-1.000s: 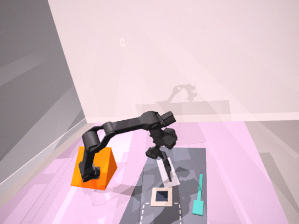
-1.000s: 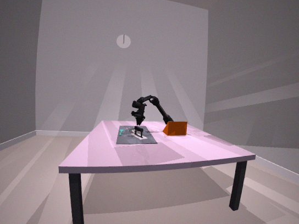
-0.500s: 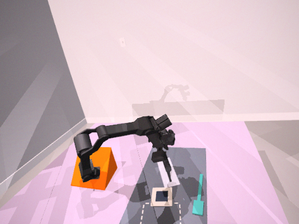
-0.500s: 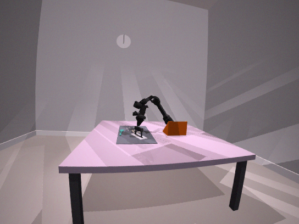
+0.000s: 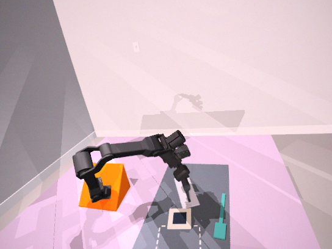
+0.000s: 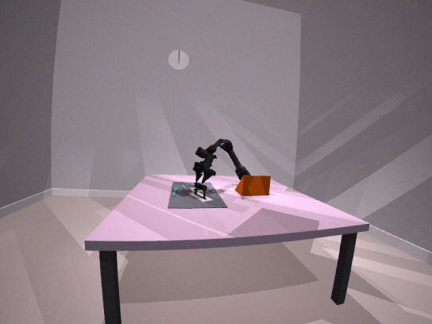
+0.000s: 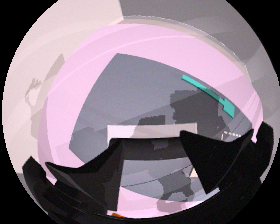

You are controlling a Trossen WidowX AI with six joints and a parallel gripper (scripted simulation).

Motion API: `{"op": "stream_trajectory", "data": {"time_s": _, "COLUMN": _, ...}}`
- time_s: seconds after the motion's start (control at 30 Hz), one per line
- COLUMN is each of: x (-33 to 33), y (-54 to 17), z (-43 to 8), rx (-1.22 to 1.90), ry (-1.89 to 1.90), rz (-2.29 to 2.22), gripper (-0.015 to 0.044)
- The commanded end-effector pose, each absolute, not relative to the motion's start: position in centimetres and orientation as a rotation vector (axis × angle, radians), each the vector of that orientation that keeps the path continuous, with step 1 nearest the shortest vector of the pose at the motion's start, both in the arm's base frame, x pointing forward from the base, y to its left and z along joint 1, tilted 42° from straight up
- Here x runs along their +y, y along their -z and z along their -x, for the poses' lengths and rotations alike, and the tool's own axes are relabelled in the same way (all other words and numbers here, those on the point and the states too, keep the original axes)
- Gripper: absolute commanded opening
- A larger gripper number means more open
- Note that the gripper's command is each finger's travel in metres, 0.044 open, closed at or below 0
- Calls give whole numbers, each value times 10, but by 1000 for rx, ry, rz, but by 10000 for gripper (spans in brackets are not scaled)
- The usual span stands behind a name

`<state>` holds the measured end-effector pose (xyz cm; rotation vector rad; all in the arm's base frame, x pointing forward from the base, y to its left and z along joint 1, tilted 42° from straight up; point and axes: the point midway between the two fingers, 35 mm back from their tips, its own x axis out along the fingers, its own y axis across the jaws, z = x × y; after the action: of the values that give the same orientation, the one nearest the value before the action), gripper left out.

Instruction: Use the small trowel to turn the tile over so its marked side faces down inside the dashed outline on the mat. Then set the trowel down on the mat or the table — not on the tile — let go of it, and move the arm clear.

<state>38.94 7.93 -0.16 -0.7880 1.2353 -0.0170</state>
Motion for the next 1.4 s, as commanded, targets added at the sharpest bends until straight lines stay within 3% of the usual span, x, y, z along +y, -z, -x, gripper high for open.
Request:
{"op": "stream_trajectory", "data": {"time_s": 0.0, "x": 78, "y": 1, "z": -388, "rx": 1209, "ry": -72, "rz": 898, "gripper": 300}}
{"op": "stream_trajectory", "data": {"time_s": 1.37, "x": 42, "y": -7, "z": -350, "rx": 751, "ry": -715, "rz": 2175, "gripper": 300}}
